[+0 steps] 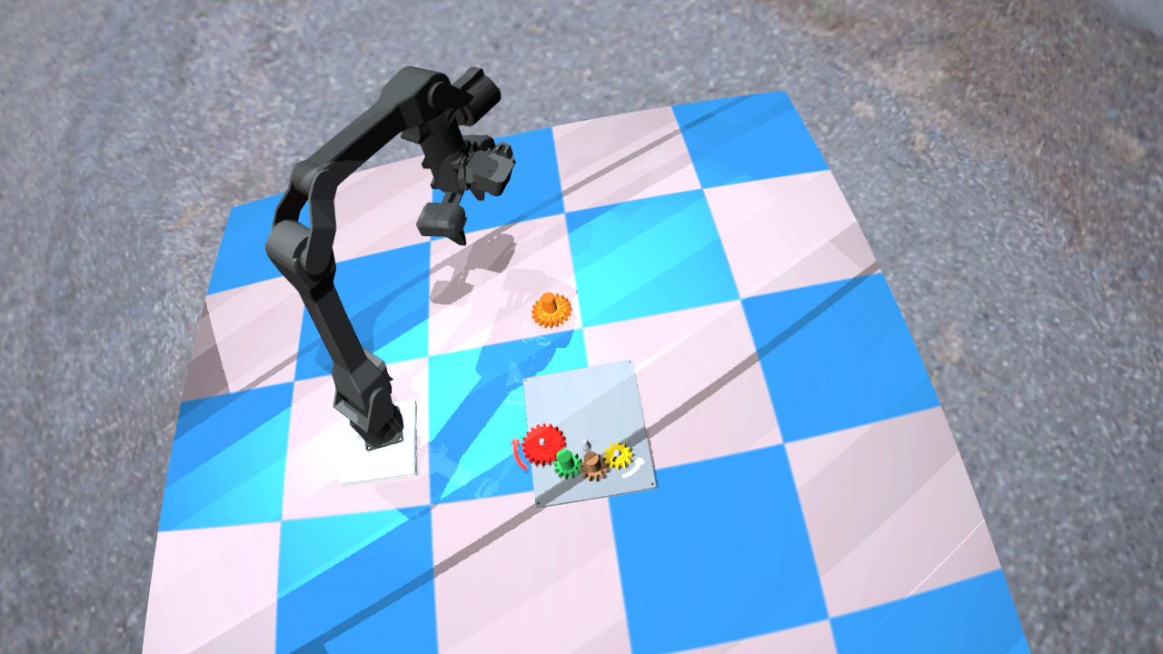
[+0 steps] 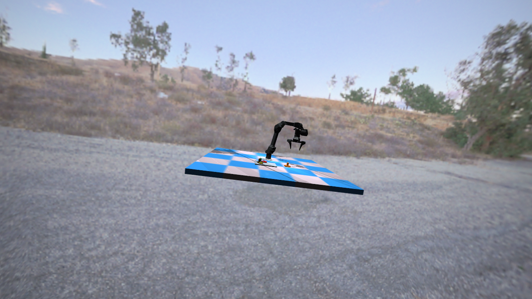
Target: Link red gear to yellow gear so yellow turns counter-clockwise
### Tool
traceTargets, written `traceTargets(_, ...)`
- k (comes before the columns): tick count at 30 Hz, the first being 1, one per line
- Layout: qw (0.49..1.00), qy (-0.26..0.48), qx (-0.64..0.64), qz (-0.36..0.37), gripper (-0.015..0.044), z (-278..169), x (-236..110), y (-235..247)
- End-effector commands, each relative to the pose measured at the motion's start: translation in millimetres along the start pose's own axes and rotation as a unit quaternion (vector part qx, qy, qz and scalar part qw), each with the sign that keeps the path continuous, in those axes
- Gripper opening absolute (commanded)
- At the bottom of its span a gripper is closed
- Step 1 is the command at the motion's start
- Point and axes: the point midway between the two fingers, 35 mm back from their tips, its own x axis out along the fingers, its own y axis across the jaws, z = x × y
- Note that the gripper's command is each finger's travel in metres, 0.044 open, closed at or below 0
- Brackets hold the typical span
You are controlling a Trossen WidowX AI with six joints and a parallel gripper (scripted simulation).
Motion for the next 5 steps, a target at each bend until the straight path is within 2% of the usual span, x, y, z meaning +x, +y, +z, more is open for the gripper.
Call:
traceTargets(1,1.0,0.0,0.002,0.0,0.044,-0.2,-0.6,-0.3)
traceTargets(5,1.0,0.0,0.002,0.0,0.044,-0.2,-0.6,-0.3)
